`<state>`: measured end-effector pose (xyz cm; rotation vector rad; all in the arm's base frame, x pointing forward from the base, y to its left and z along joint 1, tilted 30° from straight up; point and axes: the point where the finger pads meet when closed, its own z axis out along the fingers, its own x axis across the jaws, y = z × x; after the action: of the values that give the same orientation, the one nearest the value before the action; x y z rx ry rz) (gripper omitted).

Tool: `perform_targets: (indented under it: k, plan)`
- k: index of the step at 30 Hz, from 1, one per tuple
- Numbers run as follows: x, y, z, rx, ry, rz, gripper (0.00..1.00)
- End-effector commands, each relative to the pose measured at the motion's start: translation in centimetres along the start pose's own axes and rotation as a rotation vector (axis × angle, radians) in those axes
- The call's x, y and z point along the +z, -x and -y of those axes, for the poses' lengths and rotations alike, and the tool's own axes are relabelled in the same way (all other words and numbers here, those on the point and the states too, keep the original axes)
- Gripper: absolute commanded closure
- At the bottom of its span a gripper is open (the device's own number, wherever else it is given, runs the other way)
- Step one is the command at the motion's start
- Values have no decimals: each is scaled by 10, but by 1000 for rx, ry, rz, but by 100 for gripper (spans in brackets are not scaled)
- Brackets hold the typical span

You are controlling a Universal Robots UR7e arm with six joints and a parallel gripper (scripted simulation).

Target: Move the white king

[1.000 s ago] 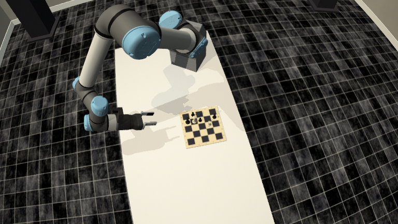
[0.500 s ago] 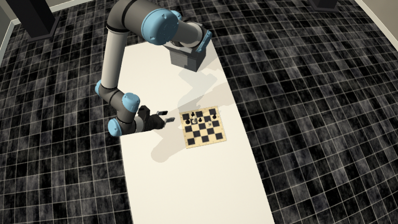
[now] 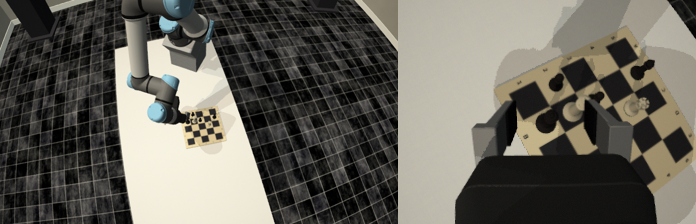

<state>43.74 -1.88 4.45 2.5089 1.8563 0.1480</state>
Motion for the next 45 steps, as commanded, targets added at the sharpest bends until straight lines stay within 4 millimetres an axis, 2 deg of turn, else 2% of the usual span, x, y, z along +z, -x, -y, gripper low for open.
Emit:
perform_targets:
  k: [1,9,16,45]
  plan:
    - [1,-13,8,-82,88,59,0]
    - [-7,-38,27,-226,271,159,0]
    - [-17,-49,40,-292,374,202,0]
    - [-21,-54,47,-321,419,218,0]
